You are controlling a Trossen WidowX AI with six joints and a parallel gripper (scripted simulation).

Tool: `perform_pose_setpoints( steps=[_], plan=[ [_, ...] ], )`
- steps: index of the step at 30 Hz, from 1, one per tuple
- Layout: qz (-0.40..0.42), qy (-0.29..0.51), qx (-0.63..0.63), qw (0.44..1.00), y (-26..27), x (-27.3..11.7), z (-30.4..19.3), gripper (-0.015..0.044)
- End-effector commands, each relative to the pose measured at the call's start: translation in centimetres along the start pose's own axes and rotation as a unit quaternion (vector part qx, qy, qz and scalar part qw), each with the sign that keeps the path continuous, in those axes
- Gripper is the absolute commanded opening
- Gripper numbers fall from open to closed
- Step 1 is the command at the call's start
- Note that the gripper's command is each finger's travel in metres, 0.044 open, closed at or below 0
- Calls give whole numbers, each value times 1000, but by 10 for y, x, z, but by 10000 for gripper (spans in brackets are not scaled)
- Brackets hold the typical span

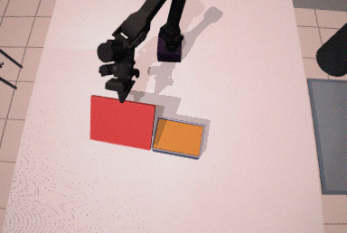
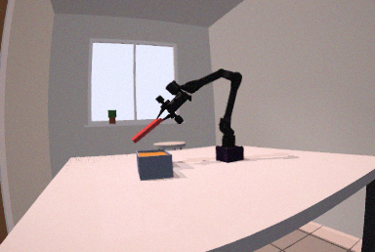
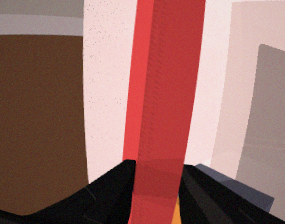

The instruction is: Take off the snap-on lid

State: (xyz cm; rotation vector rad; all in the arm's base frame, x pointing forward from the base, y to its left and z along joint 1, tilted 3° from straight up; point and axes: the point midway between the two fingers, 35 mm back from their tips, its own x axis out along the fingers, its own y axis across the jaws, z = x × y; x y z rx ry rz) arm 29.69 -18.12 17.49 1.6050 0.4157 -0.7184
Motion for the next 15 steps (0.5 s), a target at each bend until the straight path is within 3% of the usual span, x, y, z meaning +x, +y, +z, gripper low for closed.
perform_pose_setpoints(
  steps=[1, 15],
  plan=[
    [9, 0, -5, 1000, 6, -3, 9, 0],
    [9, -1, -6, 1000, 4, -5, 37, 0]
  ],
)
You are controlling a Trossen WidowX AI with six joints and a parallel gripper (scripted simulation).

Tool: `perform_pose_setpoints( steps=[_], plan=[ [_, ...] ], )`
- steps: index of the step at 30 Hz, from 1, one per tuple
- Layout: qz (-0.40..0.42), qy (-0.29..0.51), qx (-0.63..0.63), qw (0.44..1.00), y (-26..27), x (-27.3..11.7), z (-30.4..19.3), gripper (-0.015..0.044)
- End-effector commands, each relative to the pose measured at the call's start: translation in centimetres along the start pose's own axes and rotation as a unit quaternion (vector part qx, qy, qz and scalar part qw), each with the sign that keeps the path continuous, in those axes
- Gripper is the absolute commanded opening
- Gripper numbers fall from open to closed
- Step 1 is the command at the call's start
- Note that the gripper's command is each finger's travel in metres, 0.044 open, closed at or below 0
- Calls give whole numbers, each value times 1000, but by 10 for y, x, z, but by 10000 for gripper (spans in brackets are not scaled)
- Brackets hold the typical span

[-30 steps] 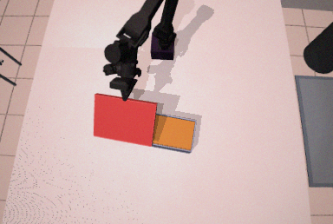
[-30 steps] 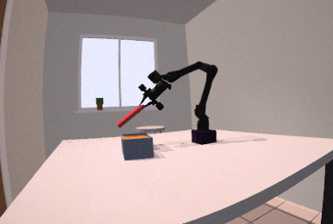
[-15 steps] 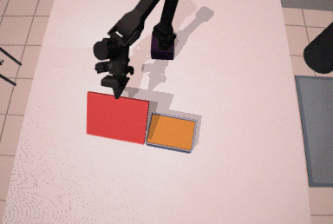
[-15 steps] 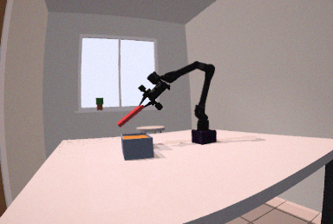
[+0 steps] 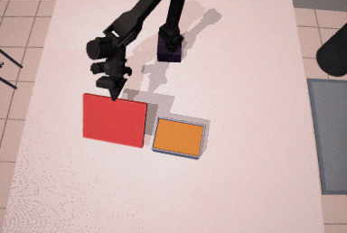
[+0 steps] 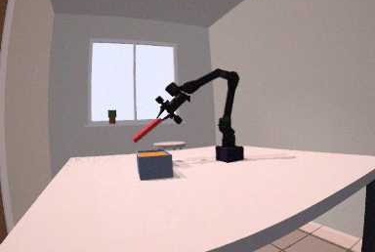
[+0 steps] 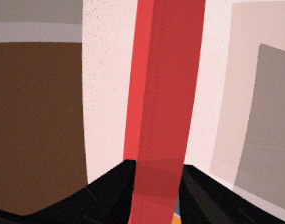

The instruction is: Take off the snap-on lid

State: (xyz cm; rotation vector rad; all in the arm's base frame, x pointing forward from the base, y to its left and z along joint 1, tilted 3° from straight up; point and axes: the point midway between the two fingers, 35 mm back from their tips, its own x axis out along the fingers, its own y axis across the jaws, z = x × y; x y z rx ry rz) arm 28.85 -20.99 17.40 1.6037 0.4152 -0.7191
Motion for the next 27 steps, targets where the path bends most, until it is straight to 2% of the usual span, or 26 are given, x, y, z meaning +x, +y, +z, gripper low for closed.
perform_pose_setpoints(
  steps=[1, 27],
  plan=[
    [9, 0, -5, 1000, 6, -3, 9, 0],
    [9, -2, -7, 1000, 3, -7, 61, 0]
  ],
)
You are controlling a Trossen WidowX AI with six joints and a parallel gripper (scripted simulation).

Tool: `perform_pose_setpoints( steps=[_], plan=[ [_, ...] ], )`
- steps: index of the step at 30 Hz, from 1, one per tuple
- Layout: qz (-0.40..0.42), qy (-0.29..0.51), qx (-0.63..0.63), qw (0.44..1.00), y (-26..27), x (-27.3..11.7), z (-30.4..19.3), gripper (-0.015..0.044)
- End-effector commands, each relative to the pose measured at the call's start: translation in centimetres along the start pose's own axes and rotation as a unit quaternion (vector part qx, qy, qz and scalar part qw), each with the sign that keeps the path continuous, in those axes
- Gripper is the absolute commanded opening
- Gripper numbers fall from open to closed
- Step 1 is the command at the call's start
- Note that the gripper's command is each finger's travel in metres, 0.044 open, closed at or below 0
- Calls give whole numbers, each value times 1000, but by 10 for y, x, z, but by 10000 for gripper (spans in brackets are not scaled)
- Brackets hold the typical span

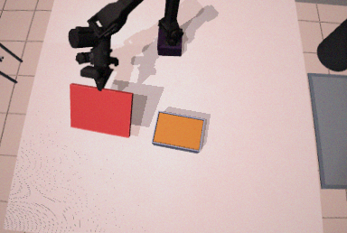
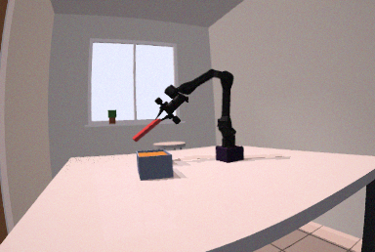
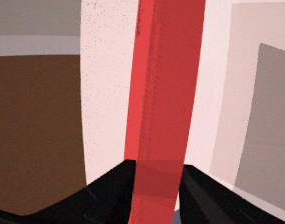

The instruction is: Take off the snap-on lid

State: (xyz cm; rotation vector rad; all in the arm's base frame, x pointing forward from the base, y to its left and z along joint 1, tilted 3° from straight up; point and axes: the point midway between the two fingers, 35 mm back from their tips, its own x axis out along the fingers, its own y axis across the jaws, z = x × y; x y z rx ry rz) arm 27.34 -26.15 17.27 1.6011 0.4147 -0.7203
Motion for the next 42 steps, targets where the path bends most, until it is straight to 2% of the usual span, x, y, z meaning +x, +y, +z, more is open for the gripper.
perform_pose_setpoints(
  steps=[1, 24, 42],
  plan=[
    [9, -1, -6, 1000, 5, -4, 9, 0],
    [8, -2, -7, 1000, 4, -7, 55, 0],
    [8, -2, -7, 1000, -7, 0, 55, 0]
  ],
)
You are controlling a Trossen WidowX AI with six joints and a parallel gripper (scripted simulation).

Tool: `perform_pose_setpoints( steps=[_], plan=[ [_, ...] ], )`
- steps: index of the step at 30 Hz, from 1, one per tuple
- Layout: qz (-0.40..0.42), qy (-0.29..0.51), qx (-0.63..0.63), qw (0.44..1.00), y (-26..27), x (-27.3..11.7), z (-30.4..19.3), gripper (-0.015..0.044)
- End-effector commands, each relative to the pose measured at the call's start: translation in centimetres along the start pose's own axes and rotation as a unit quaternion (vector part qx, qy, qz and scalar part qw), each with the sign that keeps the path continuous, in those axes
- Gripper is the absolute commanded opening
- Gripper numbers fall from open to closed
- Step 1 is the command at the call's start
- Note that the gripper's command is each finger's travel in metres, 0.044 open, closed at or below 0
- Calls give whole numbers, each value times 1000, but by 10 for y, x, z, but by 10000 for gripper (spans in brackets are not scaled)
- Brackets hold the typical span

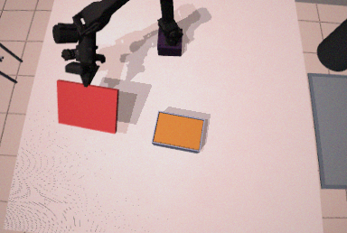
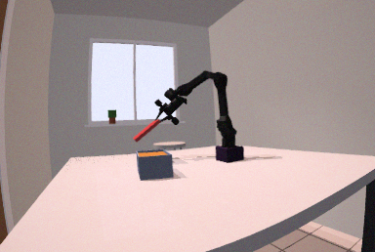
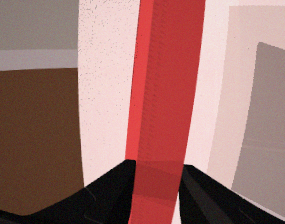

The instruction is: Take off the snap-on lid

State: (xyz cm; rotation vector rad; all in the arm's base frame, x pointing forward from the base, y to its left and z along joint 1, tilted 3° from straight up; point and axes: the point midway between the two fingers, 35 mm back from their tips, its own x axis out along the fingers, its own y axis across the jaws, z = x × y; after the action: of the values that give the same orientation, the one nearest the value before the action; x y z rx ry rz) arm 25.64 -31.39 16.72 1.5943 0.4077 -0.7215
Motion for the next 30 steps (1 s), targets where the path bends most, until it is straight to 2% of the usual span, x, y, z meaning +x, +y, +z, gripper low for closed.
perform_pose_setpoints(
  steps=[1, 30],
  plan=[
    [6, 2, -5, 1000, -2, 2, 0, 0],
    [6, 2, -5, 1000, -21, 19, -1, 0]
  ],
)
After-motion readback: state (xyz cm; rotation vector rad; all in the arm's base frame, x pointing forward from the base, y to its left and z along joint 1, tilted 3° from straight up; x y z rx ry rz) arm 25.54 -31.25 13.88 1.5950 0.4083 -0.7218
